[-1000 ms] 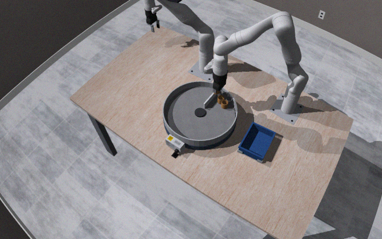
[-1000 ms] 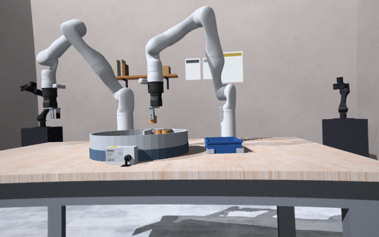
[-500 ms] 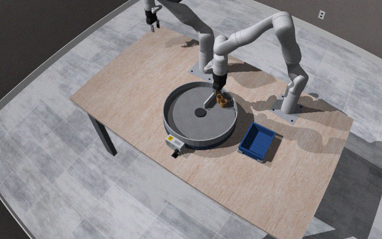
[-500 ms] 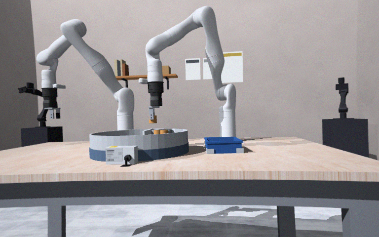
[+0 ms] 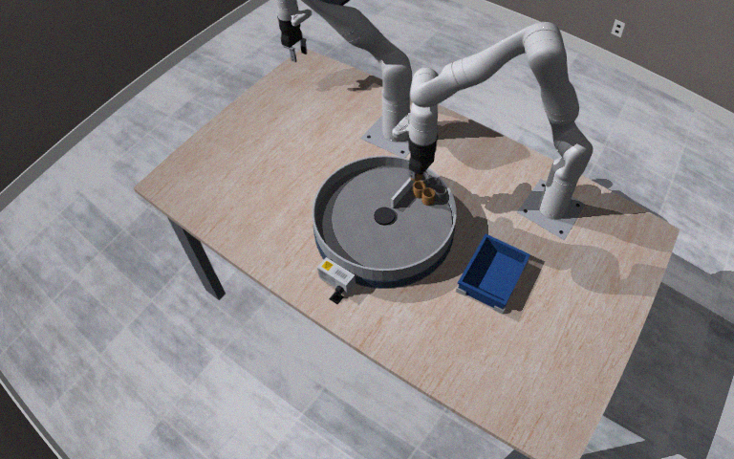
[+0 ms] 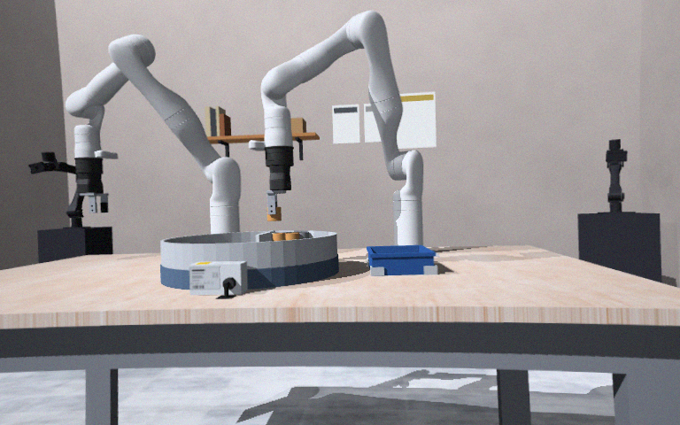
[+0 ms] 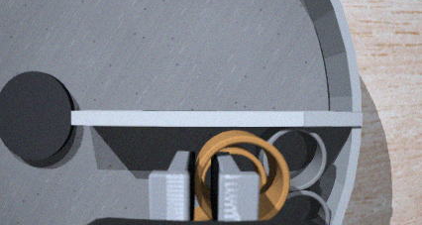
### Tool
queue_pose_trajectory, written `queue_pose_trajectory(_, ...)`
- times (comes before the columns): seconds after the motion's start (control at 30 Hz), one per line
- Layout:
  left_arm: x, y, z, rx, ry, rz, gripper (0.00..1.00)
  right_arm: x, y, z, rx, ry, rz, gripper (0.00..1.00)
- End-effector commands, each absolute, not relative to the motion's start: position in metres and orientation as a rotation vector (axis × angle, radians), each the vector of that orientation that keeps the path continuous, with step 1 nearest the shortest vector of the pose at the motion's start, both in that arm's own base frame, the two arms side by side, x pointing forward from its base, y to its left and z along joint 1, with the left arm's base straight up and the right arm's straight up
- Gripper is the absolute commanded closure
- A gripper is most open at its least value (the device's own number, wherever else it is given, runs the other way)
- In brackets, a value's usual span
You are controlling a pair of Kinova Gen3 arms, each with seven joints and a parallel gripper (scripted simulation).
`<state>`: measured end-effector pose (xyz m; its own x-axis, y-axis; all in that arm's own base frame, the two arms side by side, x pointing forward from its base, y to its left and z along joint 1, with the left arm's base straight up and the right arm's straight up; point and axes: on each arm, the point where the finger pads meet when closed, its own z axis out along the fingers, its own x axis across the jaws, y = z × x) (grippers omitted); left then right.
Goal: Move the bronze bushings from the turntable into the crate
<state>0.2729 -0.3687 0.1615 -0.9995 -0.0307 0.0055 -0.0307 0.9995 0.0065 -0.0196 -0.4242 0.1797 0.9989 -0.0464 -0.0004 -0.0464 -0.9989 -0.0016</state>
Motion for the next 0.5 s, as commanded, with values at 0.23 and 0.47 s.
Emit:
queue_pose_trajectory(0.23, 0.2732, -0.3687, 0.1622, 0.048, -3.137, -0.008, 1.00, -0.0197, -0.4246, 0.1804, -3.141, 0.073, 0.000, 0.00)
queue_pose_trajectory(0.47, 0.2744, -0.3640, 0.1622, 0.048, -3.137, -0.008, 1.00, -0.0197, -0.4246, 0.1804, -3.141, 0.073, 0.000, 0.00)
